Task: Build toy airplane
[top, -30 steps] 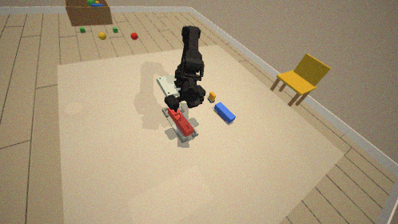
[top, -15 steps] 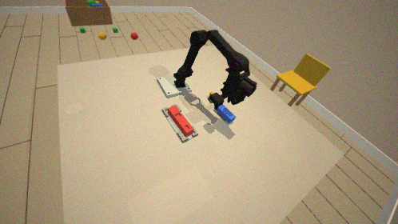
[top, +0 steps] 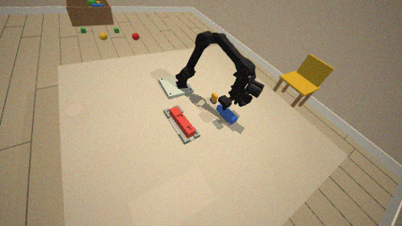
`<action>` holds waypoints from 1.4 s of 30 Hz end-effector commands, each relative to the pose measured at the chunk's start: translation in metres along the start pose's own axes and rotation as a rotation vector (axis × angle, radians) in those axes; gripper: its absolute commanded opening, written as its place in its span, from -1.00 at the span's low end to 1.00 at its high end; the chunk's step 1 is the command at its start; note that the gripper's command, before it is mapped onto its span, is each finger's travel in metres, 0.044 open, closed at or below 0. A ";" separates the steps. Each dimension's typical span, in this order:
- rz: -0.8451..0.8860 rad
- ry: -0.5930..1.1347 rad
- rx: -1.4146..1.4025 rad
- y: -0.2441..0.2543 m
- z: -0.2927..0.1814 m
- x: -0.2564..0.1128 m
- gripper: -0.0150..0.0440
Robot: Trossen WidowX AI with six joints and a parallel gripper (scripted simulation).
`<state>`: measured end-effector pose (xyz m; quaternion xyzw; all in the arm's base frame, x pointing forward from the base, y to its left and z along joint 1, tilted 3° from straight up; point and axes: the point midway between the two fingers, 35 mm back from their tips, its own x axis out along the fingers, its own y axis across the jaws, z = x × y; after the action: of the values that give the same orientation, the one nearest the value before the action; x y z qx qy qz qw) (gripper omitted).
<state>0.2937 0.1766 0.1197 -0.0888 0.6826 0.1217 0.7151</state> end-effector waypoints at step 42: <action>0.000 -0.007 0.005 0.001 0.000 0.064 0.47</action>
<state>0.2967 0.1811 0.0574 -0.0880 0.6800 0.1225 0.7176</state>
